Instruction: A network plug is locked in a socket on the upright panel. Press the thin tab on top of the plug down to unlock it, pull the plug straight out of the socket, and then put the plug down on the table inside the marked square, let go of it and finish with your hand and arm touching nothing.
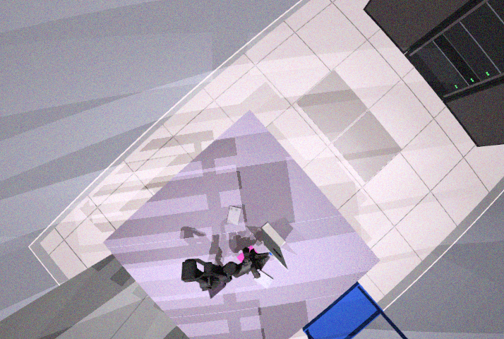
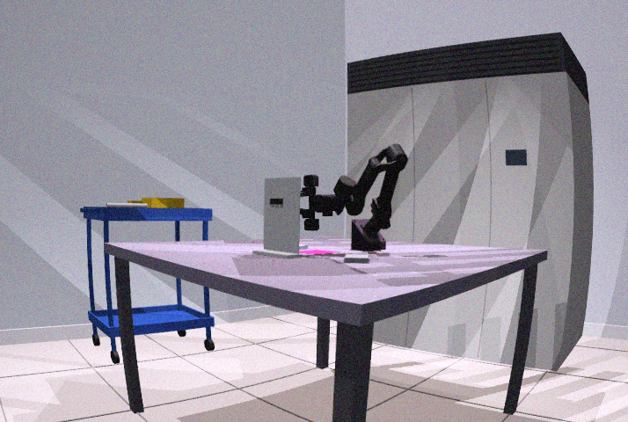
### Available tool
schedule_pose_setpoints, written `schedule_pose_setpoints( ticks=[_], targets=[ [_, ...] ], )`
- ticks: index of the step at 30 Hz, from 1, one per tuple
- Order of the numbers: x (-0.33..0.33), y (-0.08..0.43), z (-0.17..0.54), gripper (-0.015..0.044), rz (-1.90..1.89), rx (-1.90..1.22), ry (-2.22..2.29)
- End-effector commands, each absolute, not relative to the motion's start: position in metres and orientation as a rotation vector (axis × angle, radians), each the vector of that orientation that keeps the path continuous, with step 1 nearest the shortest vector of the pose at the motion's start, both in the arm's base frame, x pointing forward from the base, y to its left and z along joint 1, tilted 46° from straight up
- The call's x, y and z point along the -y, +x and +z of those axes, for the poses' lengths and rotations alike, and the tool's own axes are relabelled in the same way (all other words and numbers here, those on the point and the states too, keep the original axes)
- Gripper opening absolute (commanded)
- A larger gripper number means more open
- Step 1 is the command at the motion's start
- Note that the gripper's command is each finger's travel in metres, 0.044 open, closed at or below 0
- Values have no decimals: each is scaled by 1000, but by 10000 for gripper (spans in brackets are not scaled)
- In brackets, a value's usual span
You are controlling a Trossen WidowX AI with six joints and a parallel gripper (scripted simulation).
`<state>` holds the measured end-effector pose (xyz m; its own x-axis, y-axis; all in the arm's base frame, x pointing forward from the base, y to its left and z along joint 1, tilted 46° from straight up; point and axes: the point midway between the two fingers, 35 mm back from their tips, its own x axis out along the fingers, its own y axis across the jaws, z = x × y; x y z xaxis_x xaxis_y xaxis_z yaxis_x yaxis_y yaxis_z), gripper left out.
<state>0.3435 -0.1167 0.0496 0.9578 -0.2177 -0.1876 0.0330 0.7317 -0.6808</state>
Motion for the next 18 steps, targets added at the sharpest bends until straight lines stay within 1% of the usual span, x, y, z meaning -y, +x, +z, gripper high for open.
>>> schedule_pose_setpoints(
  ticks=[1, 10, 18],
  targets=[
    [118, 351, 50, 156, -149, -258, -753],
    [117, 362, 51, 156, -158, -252, -766],
    [117, 362, 51, 103, -158, -252, -766]
  ],
)
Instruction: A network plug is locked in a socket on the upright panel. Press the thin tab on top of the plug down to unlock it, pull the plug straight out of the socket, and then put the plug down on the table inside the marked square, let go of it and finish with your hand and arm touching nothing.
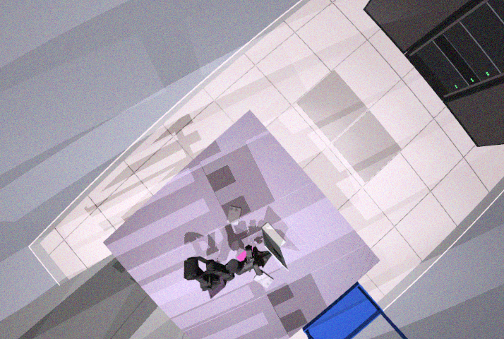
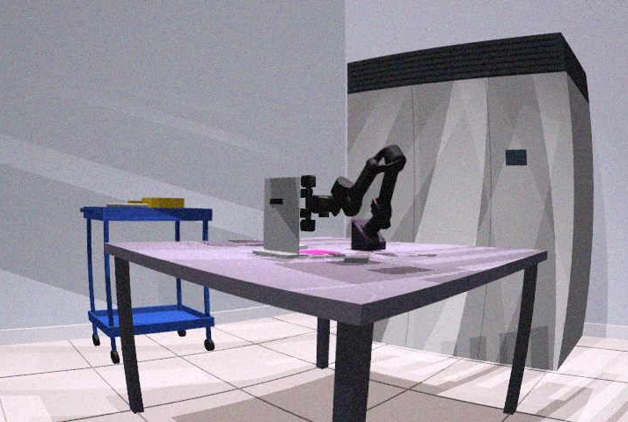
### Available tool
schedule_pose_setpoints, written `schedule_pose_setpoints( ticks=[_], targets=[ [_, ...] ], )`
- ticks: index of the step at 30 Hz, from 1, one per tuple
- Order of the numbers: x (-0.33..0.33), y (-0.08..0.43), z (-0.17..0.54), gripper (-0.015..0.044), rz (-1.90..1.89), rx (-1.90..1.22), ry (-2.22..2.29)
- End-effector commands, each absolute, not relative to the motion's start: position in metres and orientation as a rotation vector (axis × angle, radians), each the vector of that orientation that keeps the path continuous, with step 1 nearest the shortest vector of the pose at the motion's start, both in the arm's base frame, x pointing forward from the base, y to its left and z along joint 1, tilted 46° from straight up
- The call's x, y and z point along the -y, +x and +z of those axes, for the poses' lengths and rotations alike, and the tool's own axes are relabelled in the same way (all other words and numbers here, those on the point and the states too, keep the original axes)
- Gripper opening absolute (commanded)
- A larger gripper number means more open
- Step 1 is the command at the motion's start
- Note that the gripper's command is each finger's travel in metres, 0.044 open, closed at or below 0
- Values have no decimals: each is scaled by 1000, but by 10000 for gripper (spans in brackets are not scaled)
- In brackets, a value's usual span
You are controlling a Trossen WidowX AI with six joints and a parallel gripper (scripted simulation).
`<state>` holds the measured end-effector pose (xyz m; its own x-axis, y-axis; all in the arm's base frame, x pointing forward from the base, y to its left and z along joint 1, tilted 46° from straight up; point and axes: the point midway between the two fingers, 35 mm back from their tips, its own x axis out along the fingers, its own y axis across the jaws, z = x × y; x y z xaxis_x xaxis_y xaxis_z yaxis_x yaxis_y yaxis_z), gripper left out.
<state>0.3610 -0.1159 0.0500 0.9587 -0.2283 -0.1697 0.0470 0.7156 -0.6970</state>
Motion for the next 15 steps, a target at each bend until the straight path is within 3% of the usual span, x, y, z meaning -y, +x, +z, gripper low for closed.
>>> schedule_pose_setpoints(
  ticks=[1, 15],
  targets=[
    [117, 362, 51, 96, -158, -252, -766],
    [117, 362, 51, 3, -158, -252, -766]
  ],
)
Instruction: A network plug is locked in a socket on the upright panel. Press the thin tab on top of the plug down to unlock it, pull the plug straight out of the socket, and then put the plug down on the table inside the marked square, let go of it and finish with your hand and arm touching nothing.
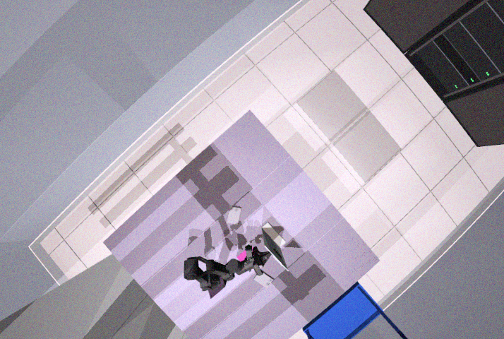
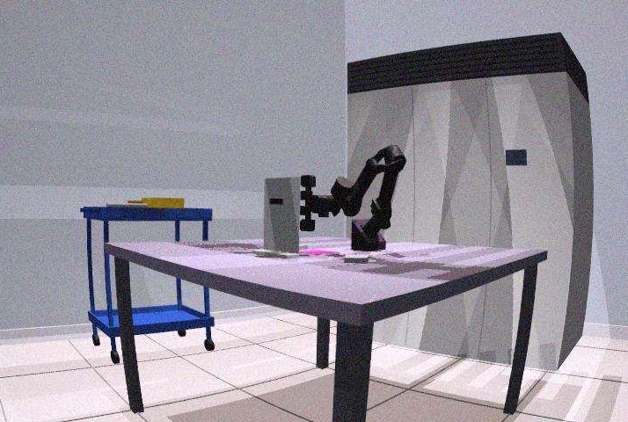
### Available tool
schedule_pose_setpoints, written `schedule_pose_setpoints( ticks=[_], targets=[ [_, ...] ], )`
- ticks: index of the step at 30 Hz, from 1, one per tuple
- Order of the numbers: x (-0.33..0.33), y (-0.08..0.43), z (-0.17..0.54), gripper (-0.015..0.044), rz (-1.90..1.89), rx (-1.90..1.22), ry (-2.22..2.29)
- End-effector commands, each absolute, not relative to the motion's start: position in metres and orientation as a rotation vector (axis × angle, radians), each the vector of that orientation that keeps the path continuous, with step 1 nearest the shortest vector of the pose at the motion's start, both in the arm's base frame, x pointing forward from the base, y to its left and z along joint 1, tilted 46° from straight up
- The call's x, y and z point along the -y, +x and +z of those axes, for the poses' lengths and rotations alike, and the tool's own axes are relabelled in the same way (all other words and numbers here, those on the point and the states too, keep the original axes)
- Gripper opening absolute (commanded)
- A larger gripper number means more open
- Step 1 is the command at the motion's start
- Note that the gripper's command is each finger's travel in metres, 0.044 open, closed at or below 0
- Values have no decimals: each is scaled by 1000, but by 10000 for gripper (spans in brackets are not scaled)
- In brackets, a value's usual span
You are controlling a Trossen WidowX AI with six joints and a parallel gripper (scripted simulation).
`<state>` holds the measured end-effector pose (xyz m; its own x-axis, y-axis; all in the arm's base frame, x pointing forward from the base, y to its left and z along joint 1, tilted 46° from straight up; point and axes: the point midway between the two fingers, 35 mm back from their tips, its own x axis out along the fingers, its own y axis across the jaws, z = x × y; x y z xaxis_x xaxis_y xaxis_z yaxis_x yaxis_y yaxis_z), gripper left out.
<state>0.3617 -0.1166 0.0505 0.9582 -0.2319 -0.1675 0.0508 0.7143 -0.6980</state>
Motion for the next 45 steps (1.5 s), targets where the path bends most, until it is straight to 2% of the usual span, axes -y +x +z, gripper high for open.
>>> schedule_pose_setpoints(
  ticks=[1, 45],
  targets=[
    [117, 362, 51, 0, -158, -252, -766],
    [116, 337, 50, 0, -148, -271, -767]
  ],
)
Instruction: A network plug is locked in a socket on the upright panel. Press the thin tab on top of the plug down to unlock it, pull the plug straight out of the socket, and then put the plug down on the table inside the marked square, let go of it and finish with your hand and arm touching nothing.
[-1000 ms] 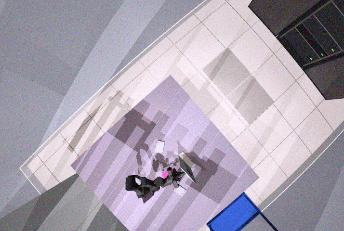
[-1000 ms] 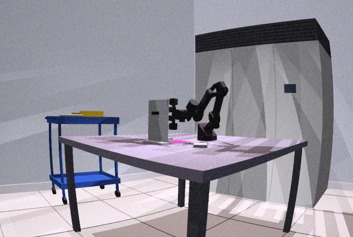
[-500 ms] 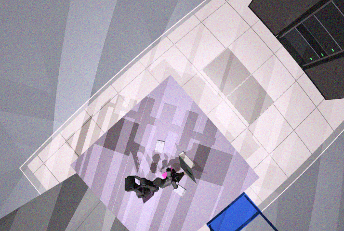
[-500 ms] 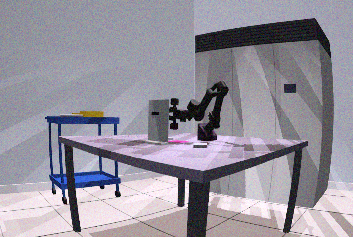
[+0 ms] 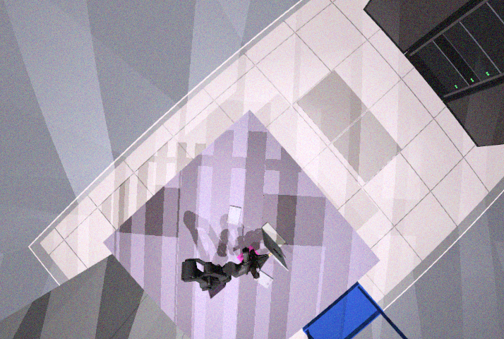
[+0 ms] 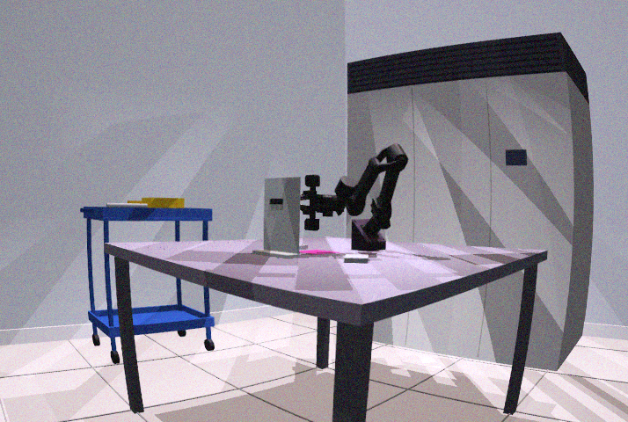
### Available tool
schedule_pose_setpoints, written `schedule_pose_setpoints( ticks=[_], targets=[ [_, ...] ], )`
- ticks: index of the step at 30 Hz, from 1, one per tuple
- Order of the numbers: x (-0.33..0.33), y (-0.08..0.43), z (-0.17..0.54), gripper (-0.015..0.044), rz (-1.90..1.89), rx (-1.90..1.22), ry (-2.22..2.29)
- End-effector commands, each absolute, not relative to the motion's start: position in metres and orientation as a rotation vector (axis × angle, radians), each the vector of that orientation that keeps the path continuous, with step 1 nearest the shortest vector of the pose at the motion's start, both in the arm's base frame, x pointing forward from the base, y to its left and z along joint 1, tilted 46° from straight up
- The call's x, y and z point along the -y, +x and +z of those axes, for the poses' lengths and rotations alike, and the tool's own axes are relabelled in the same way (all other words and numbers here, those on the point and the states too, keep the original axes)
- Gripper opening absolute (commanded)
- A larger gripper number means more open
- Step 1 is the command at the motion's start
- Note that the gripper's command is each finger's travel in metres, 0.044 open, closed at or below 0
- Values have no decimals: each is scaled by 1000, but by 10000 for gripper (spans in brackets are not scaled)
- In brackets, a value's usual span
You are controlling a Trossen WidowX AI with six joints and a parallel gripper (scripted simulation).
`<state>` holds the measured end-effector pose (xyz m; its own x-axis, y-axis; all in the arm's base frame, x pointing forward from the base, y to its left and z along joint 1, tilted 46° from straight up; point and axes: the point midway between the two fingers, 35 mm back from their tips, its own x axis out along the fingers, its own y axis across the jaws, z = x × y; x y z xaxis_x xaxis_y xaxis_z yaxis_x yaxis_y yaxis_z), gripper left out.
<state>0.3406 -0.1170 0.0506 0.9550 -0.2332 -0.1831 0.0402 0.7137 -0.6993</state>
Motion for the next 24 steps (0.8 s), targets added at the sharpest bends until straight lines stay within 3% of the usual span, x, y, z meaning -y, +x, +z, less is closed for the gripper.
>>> schedule_pose_setpoints(
  ticks=[1, 24],
  targets=[
    [116, 336, 50, 0, -147, -272, -767],
    [116, 321, 49, 0, -139, -288, -764]
  ],
)
